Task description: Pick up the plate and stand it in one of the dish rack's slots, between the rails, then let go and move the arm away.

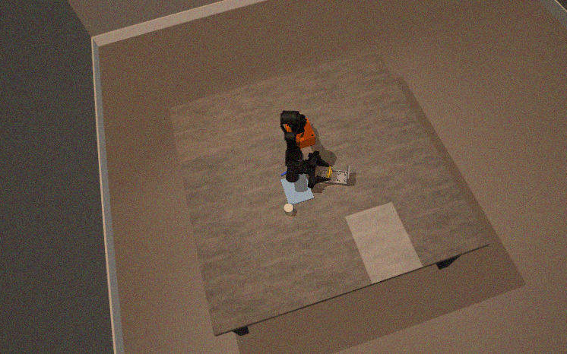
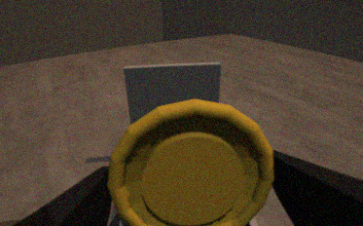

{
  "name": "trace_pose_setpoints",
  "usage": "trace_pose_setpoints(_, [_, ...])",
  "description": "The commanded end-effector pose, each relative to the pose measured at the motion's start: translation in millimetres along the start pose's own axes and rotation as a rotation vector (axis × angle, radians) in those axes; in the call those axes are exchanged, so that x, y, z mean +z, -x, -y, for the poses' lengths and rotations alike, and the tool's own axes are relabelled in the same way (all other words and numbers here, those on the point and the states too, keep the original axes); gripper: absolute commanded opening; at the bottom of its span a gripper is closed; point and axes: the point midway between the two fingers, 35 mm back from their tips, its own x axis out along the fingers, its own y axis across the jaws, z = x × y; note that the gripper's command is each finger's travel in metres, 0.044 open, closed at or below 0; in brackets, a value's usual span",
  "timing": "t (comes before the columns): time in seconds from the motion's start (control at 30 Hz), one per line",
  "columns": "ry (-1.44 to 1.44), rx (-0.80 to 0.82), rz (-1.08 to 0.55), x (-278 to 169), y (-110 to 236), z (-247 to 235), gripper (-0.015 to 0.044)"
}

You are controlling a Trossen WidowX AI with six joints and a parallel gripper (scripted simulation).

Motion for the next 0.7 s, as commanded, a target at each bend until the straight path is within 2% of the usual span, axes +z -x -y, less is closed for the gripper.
trace_pose_setpoints(0.0, [-0.004,0.001,0.0,-3.7,-1.0,-1.7,0.0])
trace_pose_setpoints(0.37, [0.0,0.0,0.0,0.0,0.0,0.0,0.0])
trace_pose_setpoints(0.67, [-0.001,0.0,-0.001,-0.3,-0.2,-0.5,0.0236])
